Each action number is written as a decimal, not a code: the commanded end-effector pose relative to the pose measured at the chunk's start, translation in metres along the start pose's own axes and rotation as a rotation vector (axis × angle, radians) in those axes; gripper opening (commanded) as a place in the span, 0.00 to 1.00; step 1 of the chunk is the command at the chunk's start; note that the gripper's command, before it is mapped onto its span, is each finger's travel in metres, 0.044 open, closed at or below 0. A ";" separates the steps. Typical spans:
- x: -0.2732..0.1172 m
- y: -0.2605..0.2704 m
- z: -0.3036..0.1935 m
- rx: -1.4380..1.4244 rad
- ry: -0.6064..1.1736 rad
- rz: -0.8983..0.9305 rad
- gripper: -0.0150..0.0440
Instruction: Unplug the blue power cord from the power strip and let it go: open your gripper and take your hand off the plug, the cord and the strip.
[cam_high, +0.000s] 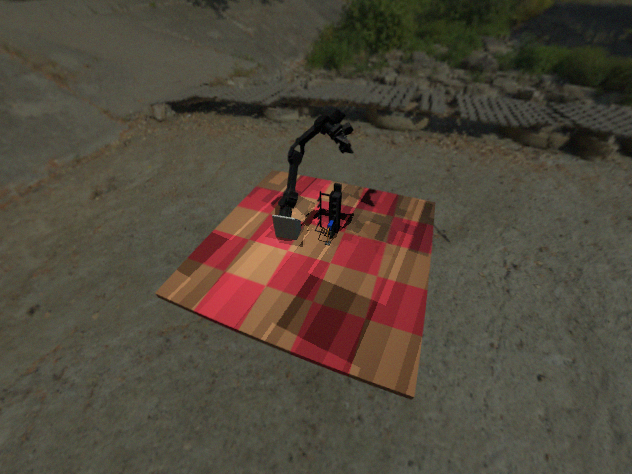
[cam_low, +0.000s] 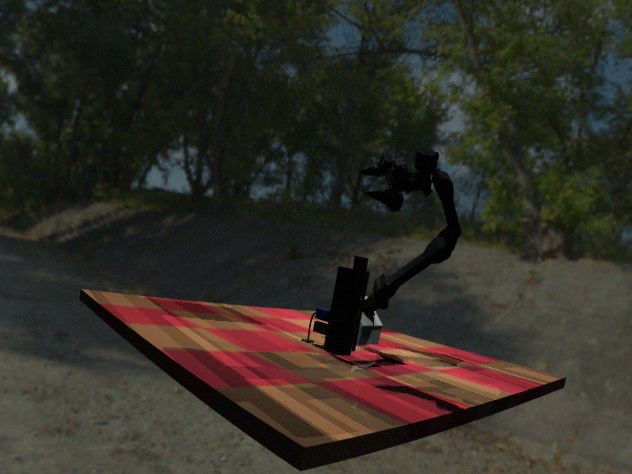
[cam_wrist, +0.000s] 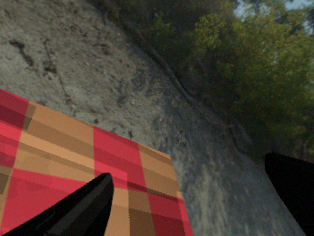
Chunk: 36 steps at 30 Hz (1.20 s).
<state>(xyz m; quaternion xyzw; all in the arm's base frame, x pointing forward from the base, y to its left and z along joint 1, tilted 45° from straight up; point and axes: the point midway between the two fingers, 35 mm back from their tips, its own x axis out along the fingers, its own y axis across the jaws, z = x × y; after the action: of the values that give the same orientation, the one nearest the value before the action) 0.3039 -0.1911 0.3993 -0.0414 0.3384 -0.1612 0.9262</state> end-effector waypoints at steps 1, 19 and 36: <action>0.003 0.001 -0.001 0.009 0.006 0.006 0.89; 0.164 0.089 -0.176 0.844 0.727 0.244 0.53; 0.172 0.192 -0.332 1.593 1.519 0.044 0.53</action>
<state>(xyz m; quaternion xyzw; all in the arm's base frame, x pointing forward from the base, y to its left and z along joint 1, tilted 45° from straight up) 0.2669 -0.0581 0.0033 0.6756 0.6246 -0.2979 0.2543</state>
